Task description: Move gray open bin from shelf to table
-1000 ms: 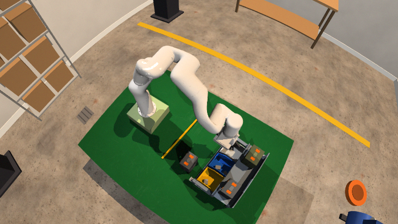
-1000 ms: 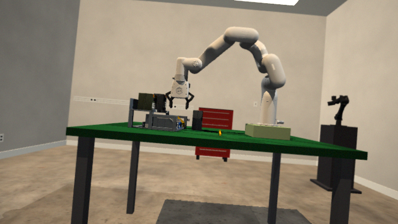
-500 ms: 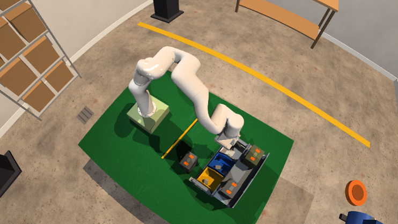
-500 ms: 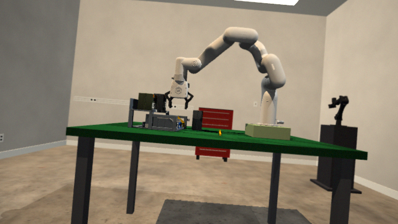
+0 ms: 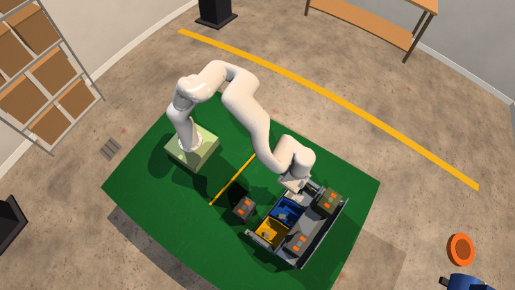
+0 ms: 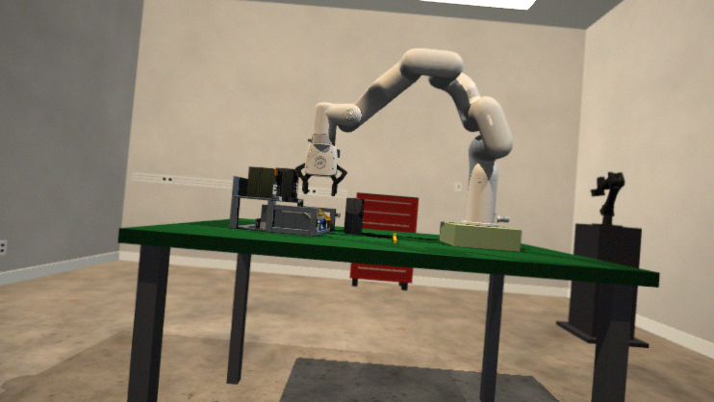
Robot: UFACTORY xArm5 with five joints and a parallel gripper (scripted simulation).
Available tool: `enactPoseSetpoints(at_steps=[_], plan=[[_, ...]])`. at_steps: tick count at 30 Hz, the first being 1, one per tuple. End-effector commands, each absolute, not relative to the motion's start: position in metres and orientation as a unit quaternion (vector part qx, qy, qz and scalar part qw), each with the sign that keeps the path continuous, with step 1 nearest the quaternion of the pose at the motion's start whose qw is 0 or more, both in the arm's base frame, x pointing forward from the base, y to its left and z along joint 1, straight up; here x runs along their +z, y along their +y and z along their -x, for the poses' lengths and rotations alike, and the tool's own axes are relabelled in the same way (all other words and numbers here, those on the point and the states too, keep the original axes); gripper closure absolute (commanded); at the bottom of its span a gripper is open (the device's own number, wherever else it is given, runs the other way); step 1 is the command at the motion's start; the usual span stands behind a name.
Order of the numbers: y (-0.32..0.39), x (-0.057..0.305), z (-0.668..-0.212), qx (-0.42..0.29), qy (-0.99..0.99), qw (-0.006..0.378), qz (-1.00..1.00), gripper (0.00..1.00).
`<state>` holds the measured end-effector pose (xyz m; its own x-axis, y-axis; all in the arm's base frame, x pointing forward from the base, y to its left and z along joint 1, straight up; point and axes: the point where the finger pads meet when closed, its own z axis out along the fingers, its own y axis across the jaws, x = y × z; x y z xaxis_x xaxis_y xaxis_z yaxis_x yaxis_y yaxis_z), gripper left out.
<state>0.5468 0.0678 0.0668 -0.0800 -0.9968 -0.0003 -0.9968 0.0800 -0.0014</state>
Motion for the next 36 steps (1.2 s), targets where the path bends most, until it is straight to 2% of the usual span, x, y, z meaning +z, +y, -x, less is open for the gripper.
enactPoseSetpoints(at_steps=[1, 36], plan=[[0.068, 0.069, -0.548, -0.002, 0.735, 0.002, 0.678, 0.00], [0.068, 0.010, -0.549, 0.001, 0.735, 0.004, 0.678, 0.00]])
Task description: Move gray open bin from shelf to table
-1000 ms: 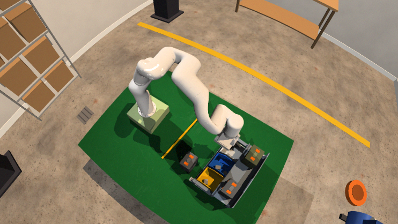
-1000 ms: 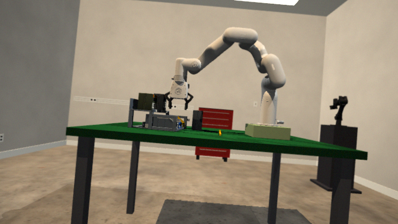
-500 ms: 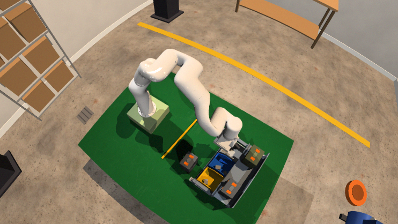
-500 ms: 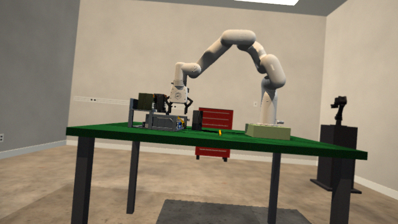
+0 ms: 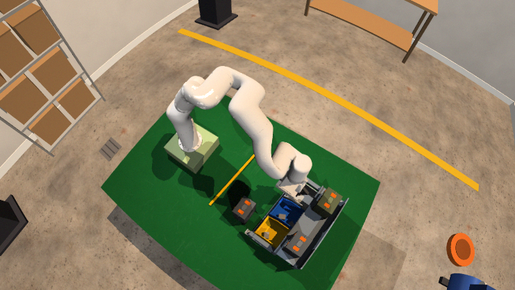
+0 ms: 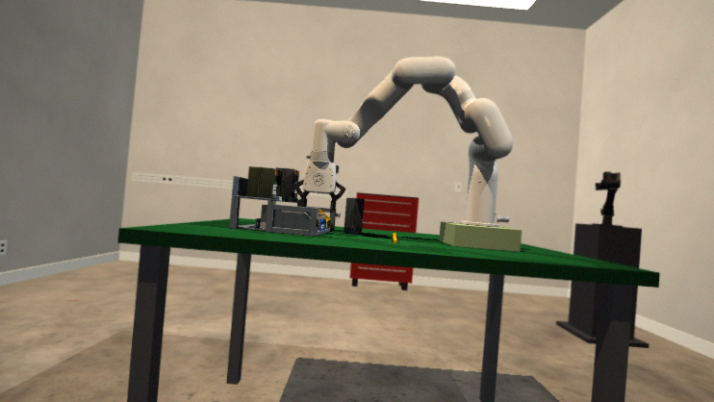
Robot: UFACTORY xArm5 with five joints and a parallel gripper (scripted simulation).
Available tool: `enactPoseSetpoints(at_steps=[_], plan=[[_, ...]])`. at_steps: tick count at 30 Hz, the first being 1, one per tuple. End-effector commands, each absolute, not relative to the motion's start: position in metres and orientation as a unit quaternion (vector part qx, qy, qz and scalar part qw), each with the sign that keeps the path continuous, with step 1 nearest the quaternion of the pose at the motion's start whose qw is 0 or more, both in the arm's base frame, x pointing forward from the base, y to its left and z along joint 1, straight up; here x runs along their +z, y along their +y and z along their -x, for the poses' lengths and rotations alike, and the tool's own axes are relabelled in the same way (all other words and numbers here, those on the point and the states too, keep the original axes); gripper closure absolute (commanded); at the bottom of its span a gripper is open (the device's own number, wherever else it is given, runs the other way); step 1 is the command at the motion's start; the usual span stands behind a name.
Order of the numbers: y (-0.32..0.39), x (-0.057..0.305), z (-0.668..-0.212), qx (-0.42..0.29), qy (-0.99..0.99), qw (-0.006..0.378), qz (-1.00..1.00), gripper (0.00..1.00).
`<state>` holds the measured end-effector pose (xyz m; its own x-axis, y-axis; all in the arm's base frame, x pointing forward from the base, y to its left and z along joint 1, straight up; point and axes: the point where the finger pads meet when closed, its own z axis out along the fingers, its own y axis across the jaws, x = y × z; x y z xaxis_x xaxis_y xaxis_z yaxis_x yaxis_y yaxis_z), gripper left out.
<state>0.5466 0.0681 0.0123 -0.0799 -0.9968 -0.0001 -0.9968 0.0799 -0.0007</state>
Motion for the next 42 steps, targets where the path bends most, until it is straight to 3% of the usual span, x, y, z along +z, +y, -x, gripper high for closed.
enactPoseSetpoints(at_steps=[1, 42], plan=[[0.068, 0.008, -0.549, 0.001, 0.735, 0.004, 0.678, 0.00], [0.069, -0.012, -0.549, 0.001, 0.735, 0.004, 0.678, 0.00]])
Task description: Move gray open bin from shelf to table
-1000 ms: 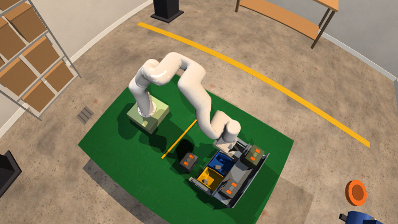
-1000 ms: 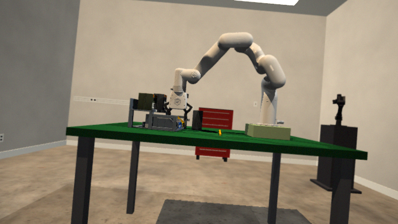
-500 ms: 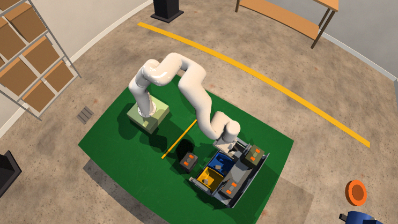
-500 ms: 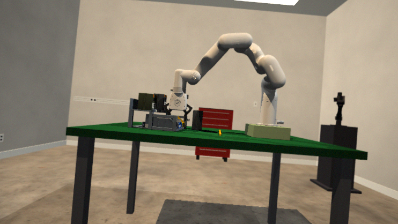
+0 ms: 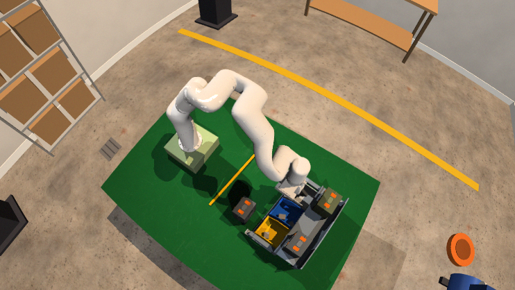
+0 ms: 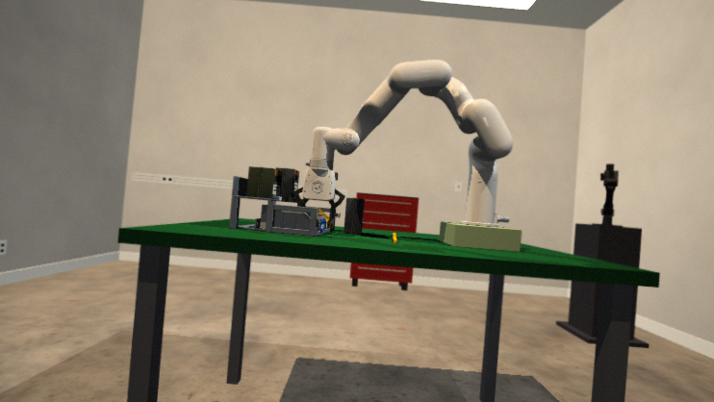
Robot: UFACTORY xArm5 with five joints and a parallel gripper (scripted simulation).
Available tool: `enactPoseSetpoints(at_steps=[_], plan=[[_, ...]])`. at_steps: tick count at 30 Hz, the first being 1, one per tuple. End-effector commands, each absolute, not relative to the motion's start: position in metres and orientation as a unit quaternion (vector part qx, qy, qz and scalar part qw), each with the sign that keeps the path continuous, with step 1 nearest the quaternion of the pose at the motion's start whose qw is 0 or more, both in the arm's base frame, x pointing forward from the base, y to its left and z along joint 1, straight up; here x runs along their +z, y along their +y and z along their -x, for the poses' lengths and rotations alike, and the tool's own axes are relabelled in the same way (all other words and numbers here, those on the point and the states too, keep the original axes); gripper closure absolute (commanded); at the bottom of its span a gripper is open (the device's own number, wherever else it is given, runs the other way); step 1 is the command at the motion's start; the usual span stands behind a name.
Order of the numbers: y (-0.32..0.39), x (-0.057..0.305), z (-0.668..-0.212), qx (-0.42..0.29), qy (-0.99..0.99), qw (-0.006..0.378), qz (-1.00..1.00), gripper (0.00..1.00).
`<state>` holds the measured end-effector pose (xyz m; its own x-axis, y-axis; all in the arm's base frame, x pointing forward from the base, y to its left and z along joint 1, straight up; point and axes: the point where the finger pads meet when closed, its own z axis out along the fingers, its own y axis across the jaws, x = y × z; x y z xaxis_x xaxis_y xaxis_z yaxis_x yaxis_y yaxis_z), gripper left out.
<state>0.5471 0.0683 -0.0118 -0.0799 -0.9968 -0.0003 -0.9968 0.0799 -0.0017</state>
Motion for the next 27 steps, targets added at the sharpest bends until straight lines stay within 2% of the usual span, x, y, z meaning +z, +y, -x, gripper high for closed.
enactPoseSetpoints(at_steps=[1, 27], plan=[[0.0685, -0.0121, -0.5487, 0.001, 0.735, 0.004, 0.678, 0.00], [0.0686, -0.0214, -0.5487, 0.001, 0.735, 0.004, 0.678, 0.00]])
